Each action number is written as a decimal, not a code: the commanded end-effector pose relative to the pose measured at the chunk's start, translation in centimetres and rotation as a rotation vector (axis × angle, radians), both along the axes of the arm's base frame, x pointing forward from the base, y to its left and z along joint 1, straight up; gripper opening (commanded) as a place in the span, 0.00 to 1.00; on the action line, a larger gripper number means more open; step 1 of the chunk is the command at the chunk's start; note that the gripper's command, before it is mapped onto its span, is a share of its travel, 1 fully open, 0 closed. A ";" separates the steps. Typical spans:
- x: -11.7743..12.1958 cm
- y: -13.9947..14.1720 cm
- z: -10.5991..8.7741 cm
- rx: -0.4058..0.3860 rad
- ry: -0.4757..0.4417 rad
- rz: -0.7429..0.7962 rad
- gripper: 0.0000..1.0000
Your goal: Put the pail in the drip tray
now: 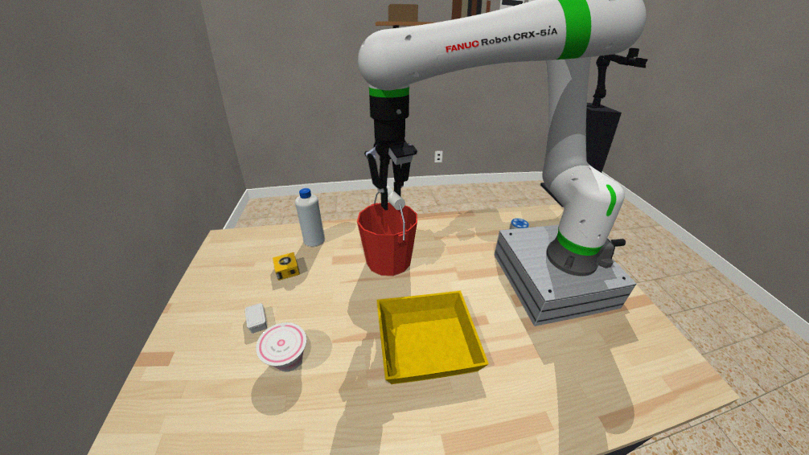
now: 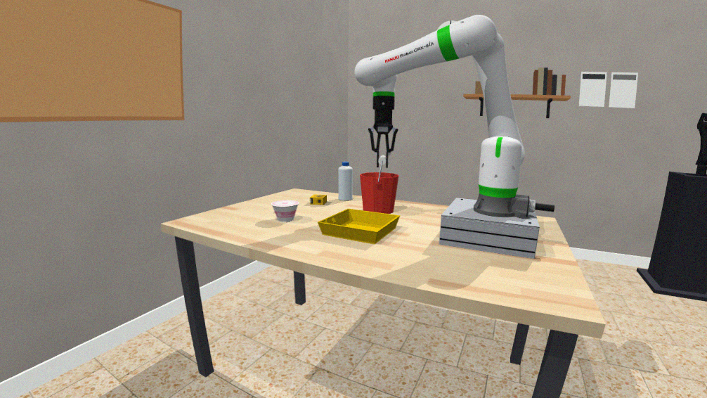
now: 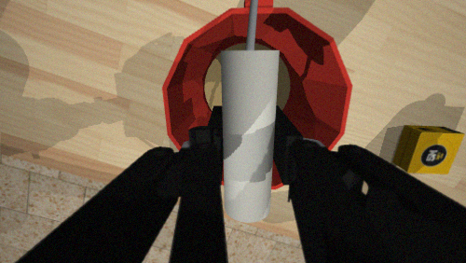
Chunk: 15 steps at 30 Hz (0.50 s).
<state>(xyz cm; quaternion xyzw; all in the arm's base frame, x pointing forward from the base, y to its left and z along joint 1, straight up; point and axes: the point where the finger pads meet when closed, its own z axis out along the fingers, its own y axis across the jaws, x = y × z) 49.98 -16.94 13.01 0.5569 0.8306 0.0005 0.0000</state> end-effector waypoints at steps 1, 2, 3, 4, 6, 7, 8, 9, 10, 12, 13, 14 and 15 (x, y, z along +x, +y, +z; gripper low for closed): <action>0.0 0.0 0.2 -0.001 -0.002 0.000 0.10; 0.0 0.0 0.2 -0.001 -0.002 0.000 0.10; 0.0 0.0 0.2 -0.001 -0.002 0.000 0.10; 0.0 0.0 0.2 -0.001 -0.002 0.000 0.10; 0.0 0.0 0.3 -0.001 -0.002 0.000 0.10; 0.0 0.0 0.3 -0.001 -0.002 0.000 0.10; 0.0 0.0 0.3 -0.001 -0.002 0.000 0.10; 0.0 0.0 0.4 -0.001 -0.002 0.000 0.10; 0.0 0.0 0.5 -0.001 -0.002 0.000 0.10; 0.0 0.0 0.6 -0.001 -0.002 0.000 0.10; 0.0 0.0 0.7 -0.001 -0.002 0.000 0.10; 0.0 0.0 0.8 -0.001 -0.002 0.000 0.10; 0.0 0.0 0.9 -0.001 -0.002 0.000 0.10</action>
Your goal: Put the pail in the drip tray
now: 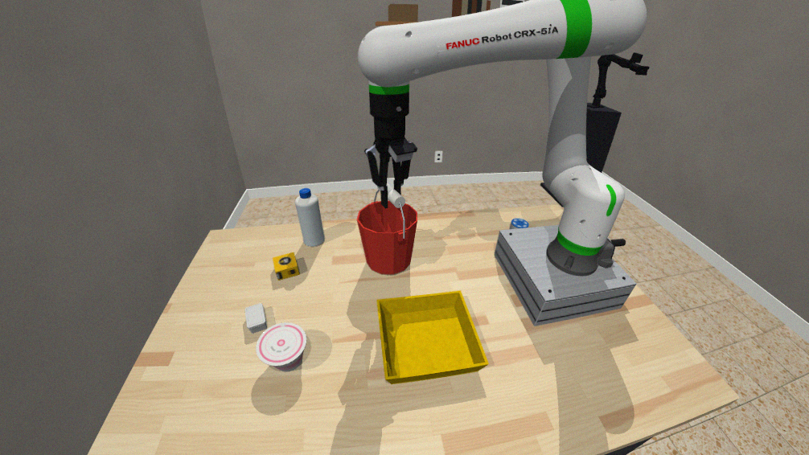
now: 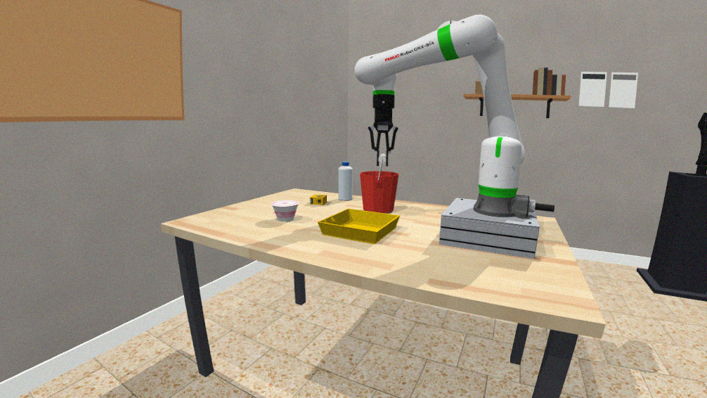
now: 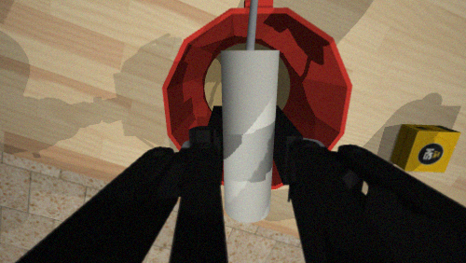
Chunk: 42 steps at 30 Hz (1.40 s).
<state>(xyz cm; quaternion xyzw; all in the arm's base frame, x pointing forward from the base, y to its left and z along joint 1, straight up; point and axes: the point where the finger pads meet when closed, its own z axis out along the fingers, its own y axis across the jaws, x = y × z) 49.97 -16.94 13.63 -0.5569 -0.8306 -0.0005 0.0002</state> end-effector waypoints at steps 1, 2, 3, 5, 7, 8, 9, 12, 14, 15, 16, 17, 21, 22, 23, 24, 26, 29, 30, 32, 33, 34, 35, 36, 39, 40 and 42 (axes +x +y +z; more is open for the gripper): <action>0.1 0.0 0.3 -0.001 -0.002 0.000 0.10; 0.1 0.0 0.4 -0.001 -0.002 0.000 0.10; 0.1 0.0 0.6 -0.001 -0.002 0.000 0.10; 0.1 0.0 0.8 -0.001 -0.002 0.000 0.10; 0.1 0.0 1.1 -0.001 -0.002 0.000 0.10; 0.1 0.0 1.2 -0.001 -0.002 0.000 0.10; 0.1 0.0 1.2 -0.001 -0.002 0.000 0.10; 0.1 0.0 1.5 -0.001 -0.002 0.000 0.10; 0.1 0.0 1.9 -0.001 -0.002 0.000 0.10; 0.1 0.0 2.0 -0.001 -0.002 0.000 0.10; 0.1 0.0 2.2 -0.001 -0.002 0.000 0.10; 0.1 0.0 2.4 -0.001 -0.002 0.000 0.10; 0.0 0.0 3.1 -0.001 -0.002 0.000 0.10; 0.0 0.0 3.3 -0.001 -0.002 0.000 0.10; 0.0 0.0 3.5 -0.001 -0.002 0.000 0.10; 0.0 0.0 3.7 -0.001 -0.002 0.000 0.10; 0.0 0.0 3.9 -0.001 -0.002 0.000 0.10; 0.0 0.0 4.3 -0.001 -0.002 0.000 0.10; 0.0 0.0 4.4 -0.001 -0.002 0.000 0.10; 0.0 0.0 4.8 -0.001 -0.002 0.000 0.10; 0.0 0.0 5.0 -0.001 -0.002 0.000 0.10; 0.0 0.0 5.2 -0.001 -0.002 0.000 0.10; 0.0 0.0 5.4 -0.001 -0.002 0.000 0.10; 0.0 0.0 5.5 -0.001 -0.002 0.000 0.10; 0.0 0.0 6.0 -0.001 -0.002 0.000 0.10; 0.0 0.0 6.2 -0.001 -0.002 0.000 0.10; 0.0 0.0 6.5 -0.001 -0.002 0.000 0.10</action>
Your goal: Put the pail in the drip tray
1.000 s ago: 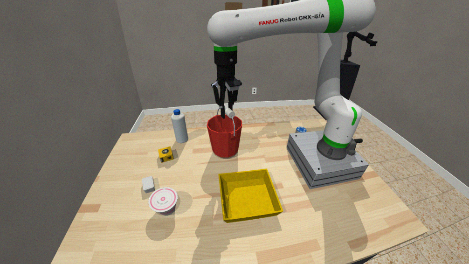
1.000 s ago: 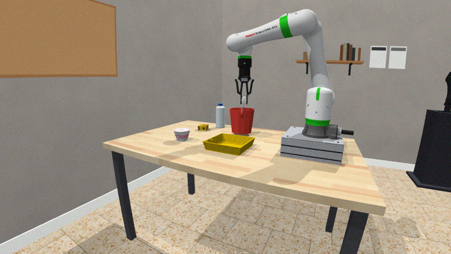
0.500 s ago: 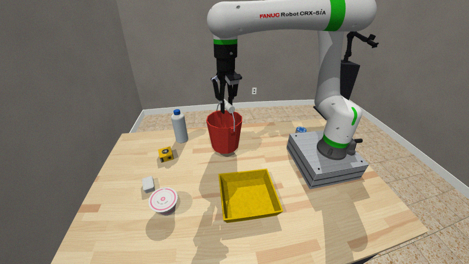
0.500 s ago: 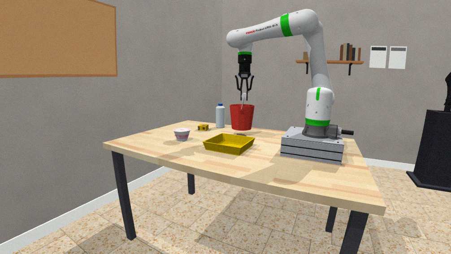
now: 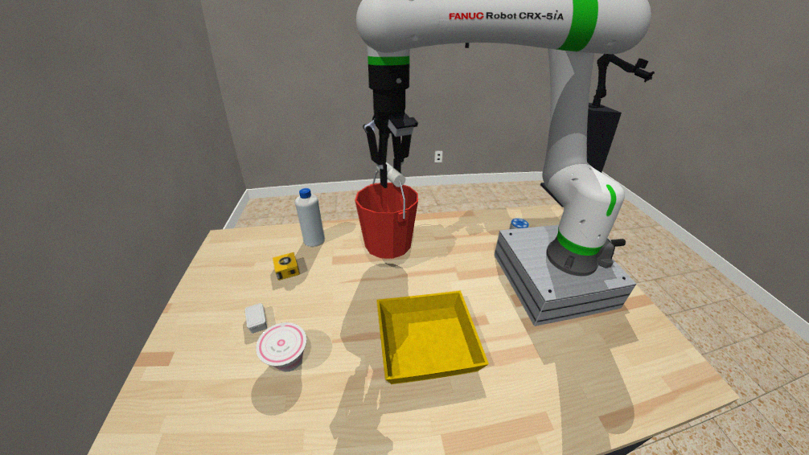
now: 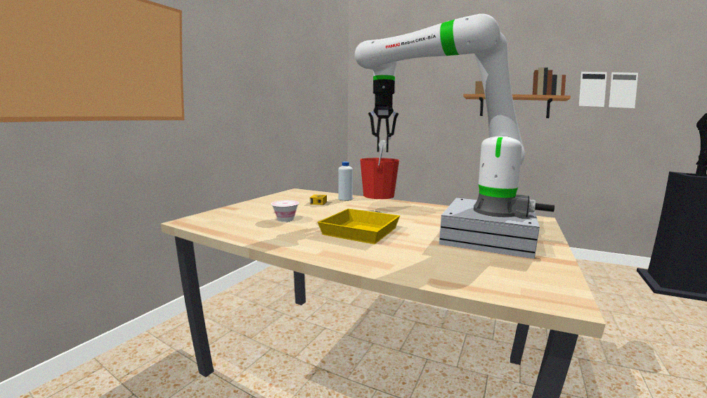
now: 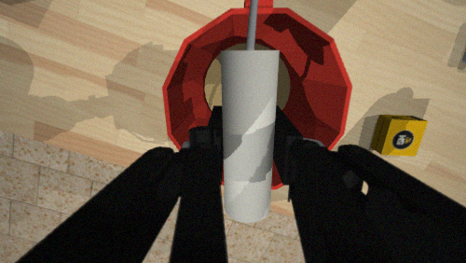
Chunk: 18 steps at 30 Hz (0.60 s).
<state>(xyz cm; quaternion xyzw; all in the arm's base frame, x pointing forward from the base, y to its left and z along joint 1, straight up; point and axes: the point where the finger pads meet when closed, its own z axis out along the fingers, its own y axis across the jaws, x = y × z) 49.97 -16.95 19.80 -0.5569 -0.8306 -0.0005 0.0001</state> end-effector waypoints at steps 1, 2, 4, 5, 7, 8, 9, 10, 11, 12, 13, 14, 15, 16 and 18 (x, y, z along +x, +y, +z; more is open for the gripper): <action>0.0 0.0 0.3 -0.001 -0.002 0.000 0.10; 0.0 0.0 0.3 -0.001 -0.002 0.000 0.10; 0.0 0.0 0.6 -0.001 -0.002 0.000 0.10; 0.0 0.0 0.7 -0.001 -0.002 0.000 0.10; 0.0 0.0 1.0 -0.001 -0.002 0.000 0.10; 0.0 0.0 1.1 -0.001 -0.002 0.000 0.10; 0.0 0.0 1.2 -0.001 -0.002 0.000 0.10; 0.0 0.0 1.3 -0.001 -0.002 0.000 0.10; 0.0 0.0 1.4 -0.001 -0.002 0.000 0.10; 0.0 0.0 1.5 -0.001 -0.002 0.000 0.10; 0.0 0.0 1.6 -0.001 -0.002 0.000 0.10; 0.0 0.0 1.7 -0.001 -0.002 0.000 0.10; 0.0 0.0 1.8 -0.001 -0.002 0.000 0.10; 0.0 0.0 1.8 -0.001 -0.002 0.000 0.10; 0.0 0.0 1.9 -0.001 -0.002 0.000 0.10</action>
